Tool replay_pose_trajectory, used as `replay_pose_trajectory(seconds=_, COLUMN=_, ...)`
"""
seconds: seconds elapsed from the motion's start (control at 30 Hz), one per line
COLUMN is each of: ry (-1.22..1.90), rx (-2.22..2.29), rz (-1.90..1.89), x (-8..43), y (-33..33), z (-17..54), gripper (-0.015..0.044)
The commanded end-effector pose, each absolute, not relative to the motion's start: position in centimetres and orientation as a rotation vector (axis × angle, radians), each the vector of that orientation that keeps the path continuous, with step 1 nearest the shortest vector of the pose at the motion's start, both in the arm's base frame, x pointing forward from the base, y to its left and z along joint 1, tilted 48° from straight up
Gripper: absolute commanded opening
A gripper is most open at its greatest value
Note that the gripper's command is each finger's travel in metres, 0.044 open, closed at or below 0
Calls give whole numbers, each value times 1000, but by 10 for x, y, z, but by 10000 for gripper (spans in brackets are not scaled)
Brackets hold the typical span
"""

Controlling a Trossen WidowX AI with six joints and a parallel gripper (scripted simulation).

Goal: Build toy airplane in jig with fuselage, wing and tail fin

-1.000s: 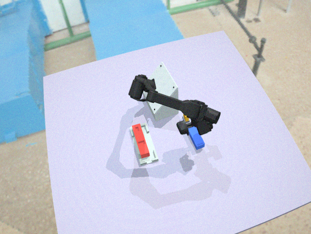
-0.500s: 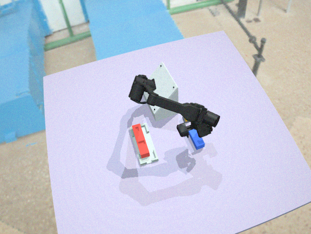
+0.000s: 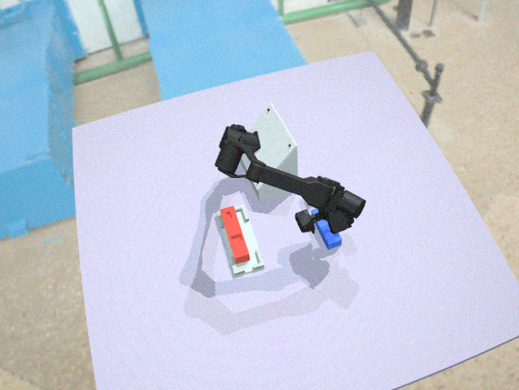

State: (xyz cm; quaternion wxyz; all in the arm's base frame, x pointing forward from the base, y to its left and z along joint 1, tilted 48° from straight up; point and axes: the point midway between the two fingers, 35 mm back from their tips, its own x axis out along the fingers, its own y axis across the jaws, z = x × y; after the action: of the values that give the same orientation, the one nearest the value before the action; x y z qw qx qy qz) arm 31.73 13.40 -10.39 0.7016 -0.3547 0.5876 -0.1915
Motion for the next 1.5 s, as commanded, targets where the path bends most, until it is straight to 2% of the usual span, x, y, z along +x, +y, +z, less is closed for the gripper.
replay_pose_trajectory(seconds=0.0, ry=1316, rx=-802, rz=-433, x=317, y=125, z=-111, gripper=440)
replay_pose_trajectory(seconds=0.13, ry=1316, rx=-802, rz=-433, x=318, y=123, z=-113, gripper=440)
replay_pose_trajectory(seconds=0.47, ry=1316, rx=-802, rz=-433, x=318, y=123, z=-113, gripper=177)
replay_pose_trajectory(seconds=0.67, ry=1316, rx=-802, rz=-433, x=318, y=123, z=-113, gripper=138)
replay_pose_trajectory(seconds=0.83, ry=1311, rx=-795, rz=-413, x=319, y=130, z=-110, gripper=6)
replay_pose_trajectory(seconds=1.47, ry=1310, rx=-783, rz=-385, x=313, y=172, z=-78, gripper=0)
